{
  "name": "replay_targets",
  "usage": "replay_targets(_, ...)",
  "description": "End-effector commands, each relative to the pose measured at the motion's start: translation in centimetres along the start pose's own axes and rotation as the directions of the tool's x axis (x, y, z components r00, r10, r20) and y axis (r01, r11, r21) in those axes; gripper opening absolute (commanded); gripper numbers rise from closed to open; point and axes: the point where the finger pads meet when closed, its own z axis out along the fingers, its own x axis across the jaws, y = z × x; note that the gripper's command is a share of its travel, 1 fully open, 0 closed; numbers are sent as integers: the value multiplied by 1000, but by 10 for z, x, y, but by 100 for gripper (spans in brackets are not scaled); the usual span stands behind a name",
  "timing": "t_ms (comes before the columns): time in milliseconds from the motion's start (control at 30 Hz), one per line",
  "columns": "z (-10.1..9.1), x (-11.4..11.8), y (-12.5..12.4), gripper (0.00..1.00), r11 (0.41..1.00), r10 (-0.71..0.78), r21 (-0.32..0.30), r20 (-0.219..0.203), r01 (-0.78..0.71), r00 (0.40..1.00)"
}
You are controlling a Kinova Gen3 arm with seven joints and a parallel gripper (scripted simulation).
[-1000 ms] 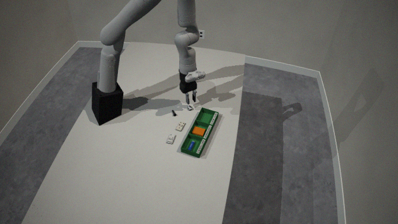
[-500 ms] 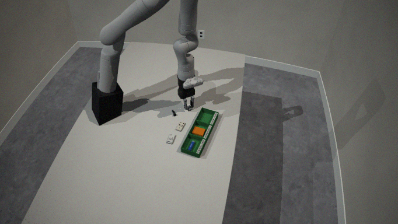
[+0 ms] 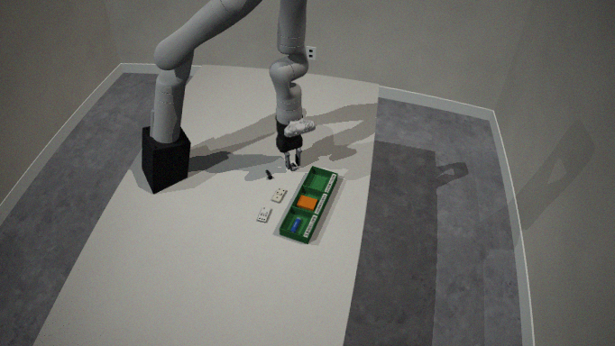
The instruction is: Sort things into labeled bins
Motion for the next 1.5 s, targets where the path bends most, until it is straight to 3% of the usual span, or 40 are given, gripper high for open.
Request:
replay_targets(0, 1, -2, 1, 62, 1000, -4, 1, 2, 4, 1000)
replay_targets(333, 11, -1, 1, 62, 1000, -4, 1, 2, 4, 1000)
replay_targets(833, 12, -1, 0, 62, 1000, -4, 1, 2, 4, 1000)
replay_targets(867, 12, -1, 0, 32, 1000, -4, 1, 2, 4, 1000)
replay_targets(1467, 12, -1, 0, 32, 1000, -4, 1, 2, 4, 1000)
